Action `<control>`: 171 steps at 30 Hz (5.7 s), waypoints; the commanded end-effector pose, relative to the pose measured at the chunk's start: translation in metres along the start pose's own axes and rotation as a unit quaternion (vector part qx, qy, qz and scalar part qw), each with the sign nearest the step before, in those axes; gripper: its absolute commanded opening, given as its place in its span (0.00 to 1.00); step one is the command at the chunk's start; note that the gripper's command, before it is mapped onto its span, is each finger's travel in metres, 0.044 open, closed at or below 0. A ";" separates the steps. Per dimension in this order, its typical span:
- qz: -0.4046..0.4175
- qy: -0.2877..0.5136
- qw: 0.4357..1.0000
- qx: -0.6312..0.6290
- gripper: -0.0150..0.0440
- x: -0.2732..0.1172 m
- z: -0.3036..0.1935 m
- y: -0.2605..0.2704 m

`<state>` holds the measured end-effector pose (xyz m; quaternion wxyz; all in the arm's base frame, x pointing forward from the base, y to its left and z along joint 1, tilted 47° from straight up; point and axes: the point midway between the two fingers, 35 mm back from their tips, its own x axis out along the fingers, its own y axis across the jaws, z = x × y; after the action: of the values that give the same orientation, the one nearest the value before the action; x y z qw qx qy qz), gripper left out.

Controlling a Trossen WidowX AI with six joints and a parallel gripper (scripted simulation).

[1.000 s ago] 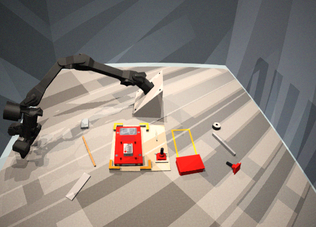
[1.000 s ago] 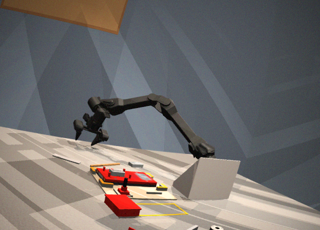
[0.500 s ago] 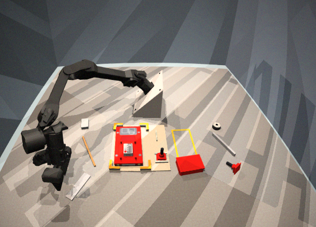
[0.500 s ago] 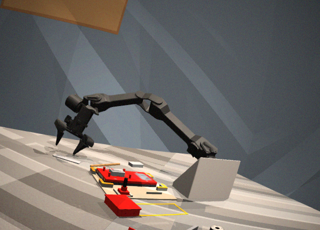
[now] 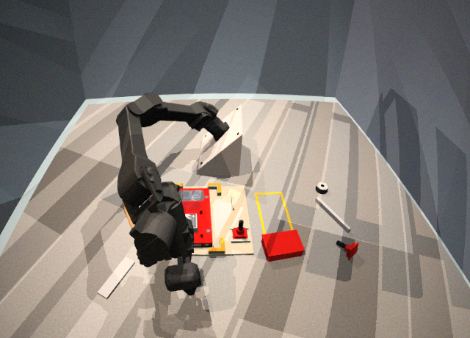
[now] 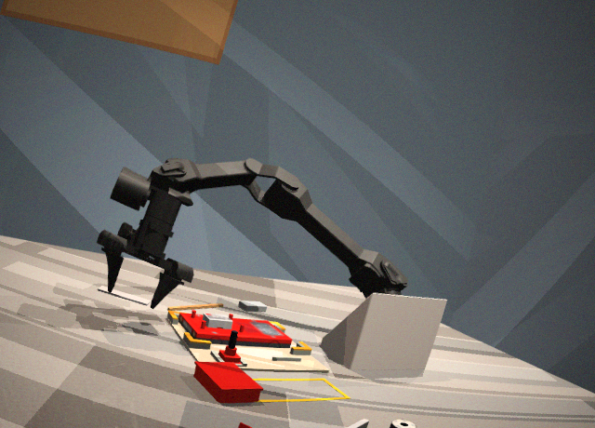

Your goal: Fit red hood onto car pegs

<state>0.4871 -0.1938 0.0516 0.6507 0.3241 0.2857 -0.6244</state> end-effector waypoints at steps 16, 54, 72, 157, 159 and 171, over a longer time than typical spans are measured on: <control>-0.117 -0.046 0.992 0.011 1.00 -0.016 -0.244 -0.060; -0.120 -0.055 0.991 0.012 1.00 0.007 -0.250 -0.071; -0.120 -0.056 0.991 0.012 1.00 0.023 -0.248 -0.076; -0.120 -0.054 0.991 0.014 0.25 0.010 -0.249 -0.074; -0.120 -0.054 0.991 0.014 0.25 0.001 -0.250 -0.072; -0.120 -0.053 0.991 0.014 0.25 -0.040 -0.255 -0.062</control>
<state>0.4312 0.0216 -0.0857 0.5820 0.2631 0.2777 -0.7176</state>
